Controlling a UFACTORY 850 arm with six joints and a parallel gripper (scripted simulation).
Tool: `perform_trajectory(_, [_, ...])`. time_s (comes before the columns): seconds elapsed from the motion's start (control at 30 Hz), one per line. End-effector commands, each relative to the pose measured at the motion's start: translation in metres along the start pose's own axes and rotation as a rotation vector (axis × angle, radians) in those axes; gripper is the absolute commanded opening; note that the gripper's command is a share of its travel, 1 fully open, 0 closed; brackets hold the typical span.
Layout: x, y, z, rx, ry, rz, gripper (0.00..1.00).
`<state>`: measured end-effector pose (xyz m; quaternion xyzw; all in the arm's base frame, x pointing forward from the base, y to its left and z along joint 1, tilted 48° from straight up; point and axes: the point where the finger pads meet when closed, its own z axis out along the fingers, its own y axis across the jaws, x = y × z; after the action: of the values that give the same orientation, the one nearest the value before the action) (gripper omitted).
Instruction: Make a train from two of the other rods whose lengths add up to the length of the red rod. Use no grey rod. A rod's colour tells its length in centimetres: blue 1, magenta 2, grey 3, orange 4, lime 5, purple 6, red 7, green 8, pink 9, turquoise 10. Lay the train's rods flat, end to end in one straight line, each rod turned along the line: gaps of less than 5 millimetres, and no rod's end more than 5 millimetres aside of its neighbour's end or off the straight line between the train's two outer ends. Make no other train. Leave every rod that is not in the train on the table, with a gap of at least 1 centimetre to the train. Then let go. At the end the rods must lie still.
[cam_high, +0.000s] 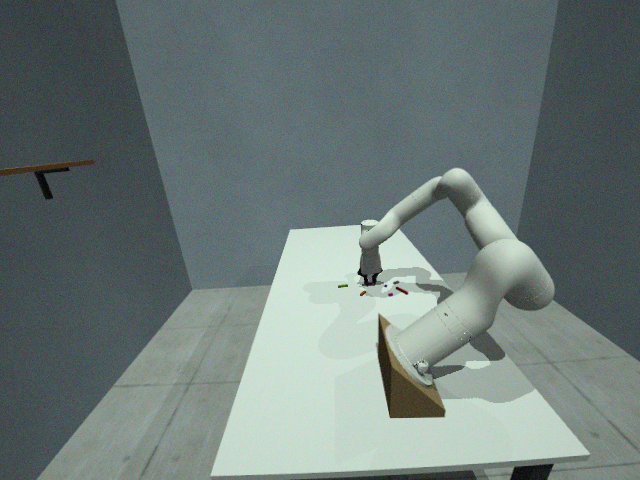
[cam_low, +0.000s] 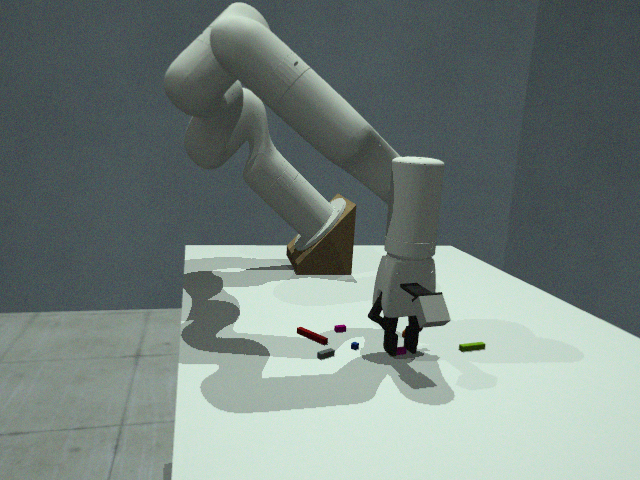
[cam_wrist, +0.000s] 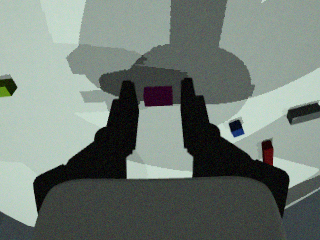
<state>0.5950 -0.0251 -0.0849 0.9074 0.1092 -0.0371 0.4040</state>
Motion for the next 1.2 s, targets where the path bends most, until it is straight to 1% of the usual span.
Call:
perform_trajectory(0.0, [0.001, 0.000, -0.005, 0.000, 0.002, 0.001, 0.36])
perform_trajectory(0.17, [0.001, 0.000, -0.015, 0.000, 0.002, 0.001, 0.36])
perform_trajectory(0.5, [0.001, 0.000, -0.066, 0.000, 0.002, 0.001, 0.36])
perform_trajectory(0.63, [0.001, 0.000, -0.082, 0.000, 0.002, 0.001, 0.36])
perform_trajectory(0.93, [0.001, 0.000, -0.090, 0.000, 0.002, 0.001, 0.36])
perform_trajectory(0.97, [0.001, 0.000, -0.090, 0.000, 0.002, 0.001, 1.00])
perform_trajectory(1.17, [0.001, 0.000, -0.090, 0.000, 0.002, 0.001, 1.00])
